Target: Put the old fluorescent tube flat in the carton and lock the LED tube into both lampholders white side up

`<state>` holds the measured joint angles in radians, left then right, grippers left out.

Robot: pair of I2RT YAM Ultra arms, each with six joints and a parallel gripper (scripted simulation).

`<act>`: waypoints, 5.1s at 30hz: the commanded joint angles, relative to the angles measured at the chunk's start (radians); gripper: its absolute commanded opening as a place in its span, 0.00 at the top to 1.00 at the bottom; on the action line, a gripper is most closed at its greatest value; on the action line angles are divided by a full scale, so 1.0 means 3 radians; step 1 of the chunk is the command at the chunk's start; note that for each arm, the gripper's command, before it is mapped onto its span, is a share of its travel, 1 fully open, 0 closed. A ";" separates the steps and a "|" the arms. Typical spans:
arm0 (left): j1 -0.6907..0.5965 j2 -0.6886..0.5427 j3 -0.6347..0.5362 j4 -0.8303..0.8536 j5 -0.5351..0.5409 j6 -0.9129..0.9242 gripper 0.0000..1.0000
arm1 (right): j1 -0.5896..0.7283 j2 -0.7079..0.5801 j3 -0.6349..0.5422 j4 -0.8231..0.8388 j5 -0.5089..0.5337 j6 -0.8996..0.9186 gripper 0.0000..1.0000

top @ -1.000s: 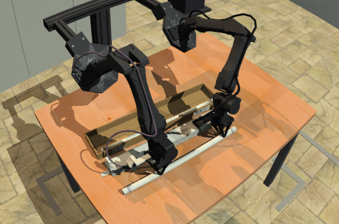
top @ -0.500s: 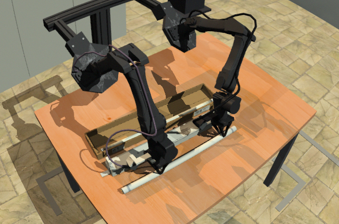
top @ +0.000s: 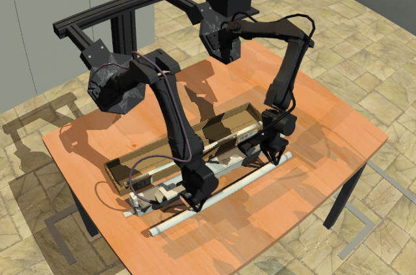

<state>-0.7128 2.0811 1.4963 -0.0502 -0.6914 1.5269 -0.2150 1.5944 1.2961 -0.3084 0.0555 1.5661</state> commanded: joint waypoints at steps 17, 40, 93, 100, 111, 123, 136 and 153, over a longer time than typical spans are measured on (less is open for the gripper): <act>-0.0143 -0.0161 0.0065 -0.0137 -0.0066 -0.0084 0.89 | 0.0055 -0.0181 0.0099 -0.0154 0.0081 -0.0024 0.89; -0.0135 0.0025 0.0237 -0.0459 0.0003 -0.0186 0.89 | 0.0035 0.0005 0.0243 -0.0398 0.0062 0.0032 0.89; -0.0019 0.0602 0.1872 -0.2613 0.0258 -0.0847 0.89 | 0.0000 0.0700 0.1647 -0.2071 -0.0004 0.0086 0.89; -0.0056 0.0712 0.2122 -0.2754 0.0279 -0.0882 0.89 | -0.0021 0.0790 0.1833 -0.2170 -0.0003 0.0088 0.89; -0.0028 0.0990 0.2726 -0.3407 0.0368 -0.1022 0.89 | 0.0005 0.1032 0.2266 -0.2662 -0.0001 0.0102 0.89; -0.0034 0.1100 0.2936 -0.3494 0.0390 -0.1044 0.89 | 0.0002 0.1117 0.2385 -0.2704 -0.0044 0.0104 0.89; -0.0001 0.1119 0.2962 -0.3516 0.0393 -0.1049 0.89 | -0.0012 0.1130 0.2401 -0.2725 -0.0046 0.0102 0.89; -0.0001 0.1082 0.2982 -0.3373 0.0392 -0.0959 0.89 | -0.0021 0.1178 0.2378 -0.2571 -0.0051 0.0057 0.89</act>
<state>-0.6910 2.4153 2.3573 -1.0901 -0.5964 1.2266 -0.2157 1.9289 1.9923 -1.0985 0.0532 1.5871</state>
